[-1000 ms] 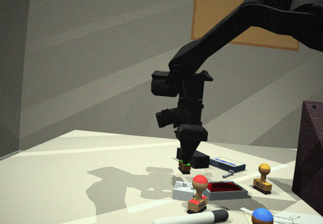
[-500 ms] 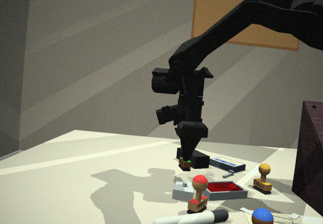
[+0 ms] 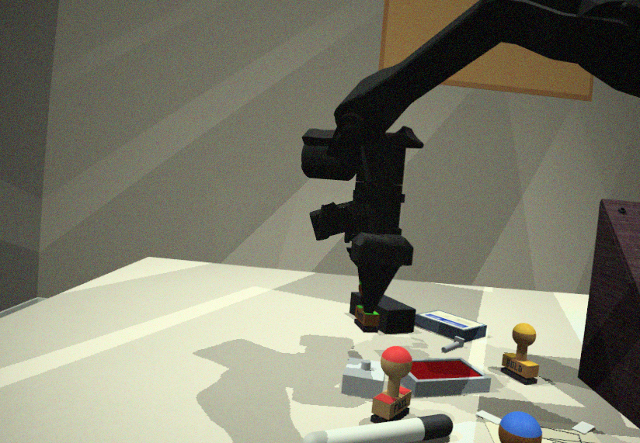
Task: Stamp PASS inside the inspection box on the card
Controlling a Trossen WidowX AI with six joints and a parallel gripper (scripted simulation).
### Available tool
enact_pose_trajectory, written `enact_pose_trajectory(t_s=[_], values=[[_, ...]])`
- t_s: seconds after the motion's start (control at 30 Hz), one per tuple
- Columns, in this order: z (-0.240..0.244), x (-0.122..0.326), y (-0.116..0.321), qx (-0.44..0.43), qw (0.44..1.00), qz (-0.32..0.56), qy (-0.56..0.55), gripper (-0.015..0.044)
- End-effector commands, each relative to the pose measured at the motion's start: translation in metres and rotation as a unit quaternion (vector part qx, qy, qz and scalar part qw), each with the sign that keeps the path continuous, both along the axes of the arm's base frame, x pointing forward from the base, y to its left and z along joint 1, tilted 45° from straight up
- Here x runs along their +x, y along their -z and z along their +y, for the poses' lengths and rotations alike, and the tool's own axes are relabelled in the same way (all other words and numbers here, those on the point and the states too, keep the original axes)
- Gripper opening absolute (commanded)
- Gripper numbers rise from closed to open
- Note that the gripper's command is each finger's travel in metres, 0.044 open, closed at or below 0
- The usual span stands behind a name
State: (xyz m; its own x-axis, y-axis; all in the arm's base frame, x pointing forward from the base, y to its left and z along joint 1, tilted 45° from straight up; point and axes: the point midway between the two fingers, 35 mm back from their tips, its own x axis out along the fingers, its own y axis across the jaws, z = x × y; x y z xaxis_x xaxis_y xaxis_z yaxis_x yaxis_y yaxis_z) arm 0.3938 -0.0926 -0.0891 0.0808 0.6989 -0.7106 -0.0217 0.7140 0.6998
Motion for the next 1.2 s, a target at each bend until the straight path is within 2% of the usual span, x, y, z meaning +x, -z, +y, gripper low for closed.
enact_pose_trajectory(t_s=[0.0,1.17], values=[[-0.003,0.000,-0.002,-0.004,1.000,-0.002,-0.001,0.0000],[-0.015,-0.002,-0.014,-0.003,1.000,-0.002,-0.001,0.0000]])
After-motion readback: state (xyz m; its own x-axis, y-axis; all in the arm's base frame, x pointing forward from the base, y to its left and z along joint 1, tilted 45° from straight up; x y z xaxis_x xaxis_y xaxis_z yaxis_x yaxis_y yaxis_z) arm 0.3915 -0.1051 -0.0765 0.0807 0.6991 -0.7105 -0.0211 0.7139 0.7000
